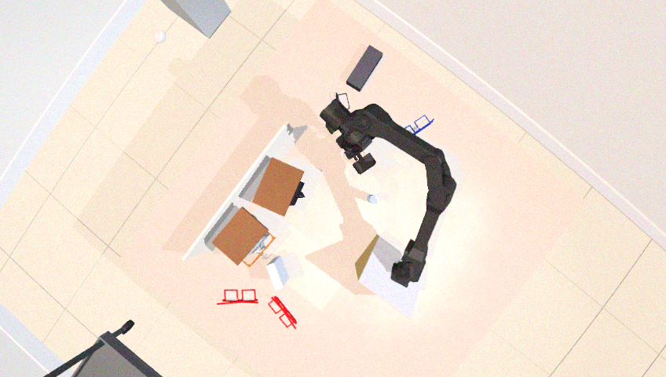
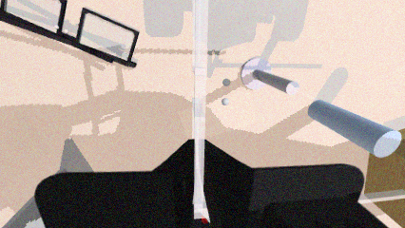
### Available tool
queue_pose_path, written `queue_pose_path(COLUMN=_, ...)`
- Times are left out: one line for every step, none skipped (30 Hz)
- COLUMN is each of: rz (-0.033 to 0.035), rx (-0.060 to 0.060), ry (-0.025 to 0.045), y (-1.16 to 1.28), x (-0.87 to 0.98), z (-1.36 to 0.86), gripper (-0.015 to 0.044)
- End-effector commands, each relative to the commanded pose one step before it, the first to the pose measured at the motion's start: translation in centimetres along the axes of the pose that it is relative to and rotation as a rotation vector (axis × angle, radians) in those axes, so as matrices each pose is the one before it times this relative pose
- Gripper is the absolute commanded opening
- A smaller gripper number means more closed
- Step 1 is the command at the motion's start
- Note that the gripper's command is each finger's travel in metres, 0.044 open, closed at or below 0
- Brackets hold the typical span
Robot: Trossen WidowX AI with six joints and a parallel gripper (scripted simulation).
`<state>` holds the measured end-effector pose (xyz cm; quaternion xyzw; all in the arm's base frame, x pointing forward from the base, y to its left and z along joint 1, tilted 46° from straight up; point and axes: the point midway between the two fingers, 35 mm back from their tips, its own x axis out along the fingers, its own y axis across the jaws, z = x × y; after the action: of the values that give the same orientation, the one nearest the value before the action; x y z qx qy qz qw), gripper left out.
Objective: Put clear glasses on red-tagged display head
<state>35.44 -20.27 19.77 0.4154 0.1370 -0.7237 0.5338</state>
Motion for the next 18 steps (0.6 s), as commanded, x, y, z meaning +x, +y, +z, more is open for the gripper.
queue_pose_path(rz=0.00023, rx=-0.1122, ry=0.02690, y=-0.532, x=-0.147, z=0.661, gripper=0.0000)
queue_pose_path(rz=0.00083, rx=-0.0291, ry=0.00588, y=-0.147, x=-0.054, z=0.156, gripper=0.0000)
queue_pose_path(rz=0.00107, rx=-0.0291, ry=0.00583, y=-0.152, x=-0.056, z=0.149, gripper=0.0000)
queue_pose_path(rz=0.00131, rx=-0.0291, ry=0.00577, y=-0.157, x=-0.057, z=0.143, gripper=0.0000)
queue_pose_path(rz=0.00155, rx=-0.0291, ry=0.00570, y=-0.162, x=-0.059, z=0.136, gripper=0.0000)
queue_pose_path(rz=0.00179, rx=-0.0291, ry=0.00562, y=-0.166, x=-0.060, z=0.129, gripper=0.0000)
queue_pose_path(rz=0.00202, rx=-0.0291, ry=0.00553, y=-0.170, x=-0.061, z=0.122, gripper=0.0000)
queue_pose_path(rz=0.00225, rx=-0.0291, ry=0.00543, y=-0.174, x=-0.062, z=0.115, gripper=0.0000)
queue_pose_path(rz=0.00247, rx=-0.0291, ry=0.00532, y=-0.177, x=-0.064, z=0.107, gripper=0.0000)
queue_pose_path(rz=0.00269, rx=-0.0291, ry=0.00520, y=-0.180, x=-0.065, z=0.100, gripper=0.0000)
queue_pose_path(rz=0.00290, rx=-0.0292, ry=0.00508, y=-0.183, x=-0.066, z=0.092, gripper=0.0000)
queue_pose_path(rz=0.00311, rx=-0.0292, ry=0.00494, y=-0.185, x=-0.067, z=0.085, gripper=0.0000)
queue_pose_path(rz=0.00331, rx=-0.0292, ry=0.00480, y=-0.187, x=-0.069, z=0.077, gripper=0.0000)
queue_pose_path(rz=0.00351, rx=-0.0292, ry=0.00465, y=-0.189, x=-0.070, z=0.069, gripper=0.0000)
queue_pose_path(rz=0.00370, rx=-0.0292, ry=0.00449, y=-0.191, x=-0.071, z=0.061, gripper=0.0000)
queue_pose_path(rz=0.00388, rx=-0.0292, ry=0.00433, y=-0.192, x=-0.072, z=0.053, gripper=0.0000)
queue_pose_path(rz=0.00405, rx=-0.0292, ry=0.00416, y=-0.193, x=-0.073, z=0.046, gripper=0.0000)
queue_pose_path(rz=0.00422, rx=-0.0292, ry=0.00398, y=-0.193, x=-0.074, z=0.038, gripper=0.0000)
